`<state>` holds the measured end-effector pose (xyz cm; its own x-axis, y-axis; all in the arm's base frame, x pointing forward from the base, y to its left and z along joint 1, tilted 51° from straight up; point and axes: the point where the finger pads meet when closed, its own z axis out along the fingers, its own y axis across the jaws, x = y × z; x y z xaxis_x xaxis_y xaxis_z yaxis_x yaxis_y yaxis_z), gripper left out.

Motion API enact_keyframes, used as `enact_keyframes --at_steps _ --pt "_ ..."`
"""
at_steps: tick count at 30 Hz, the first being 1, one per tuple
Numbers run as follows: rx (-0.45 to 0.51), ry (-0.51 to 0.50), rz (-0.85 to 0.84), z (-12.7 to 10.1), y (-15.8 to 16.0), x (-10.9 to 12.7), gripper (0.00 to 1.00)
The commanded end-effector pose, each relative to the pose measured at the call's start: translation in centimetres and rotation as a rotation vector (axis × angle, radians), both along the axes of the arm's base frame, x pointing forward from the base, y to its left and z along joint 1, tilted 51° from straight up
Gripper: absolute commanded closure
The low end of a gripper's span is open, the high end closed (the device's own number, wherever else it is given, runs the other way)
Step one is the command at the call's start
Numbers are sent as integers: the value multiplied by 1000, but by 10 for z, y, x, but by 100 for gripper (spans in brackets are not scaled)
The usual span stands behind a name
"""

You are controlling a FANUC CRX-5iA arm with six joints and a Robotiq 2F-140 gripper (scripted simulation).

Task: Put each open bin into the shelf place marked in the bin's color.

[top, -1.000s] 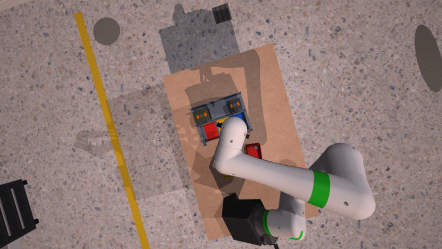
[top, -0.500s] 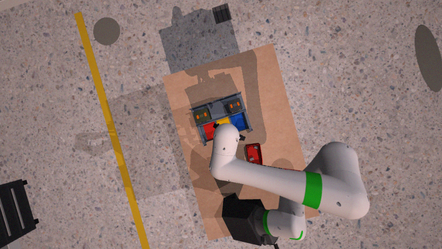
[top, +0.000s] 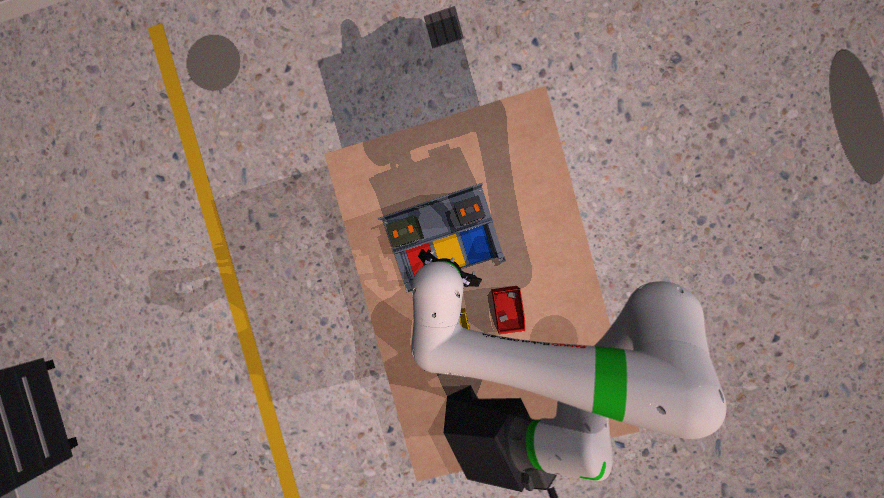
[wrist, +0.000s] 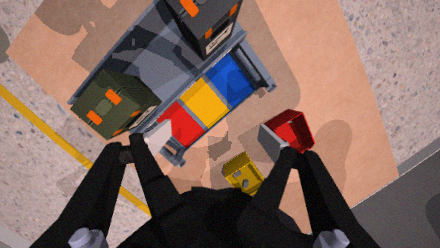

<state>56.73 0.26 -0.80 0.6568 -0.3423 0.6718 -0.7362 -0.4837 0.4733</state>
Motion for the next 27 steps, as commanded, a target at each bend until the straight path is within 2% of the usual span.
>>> enact_keyframes --at_steps 1,8,27 --pt "-23 -58 22 -19 10 1 0" --pt "-36 -102 42 -35 19 0 0" --pt "-36 -104 44 -36 20 0 0"
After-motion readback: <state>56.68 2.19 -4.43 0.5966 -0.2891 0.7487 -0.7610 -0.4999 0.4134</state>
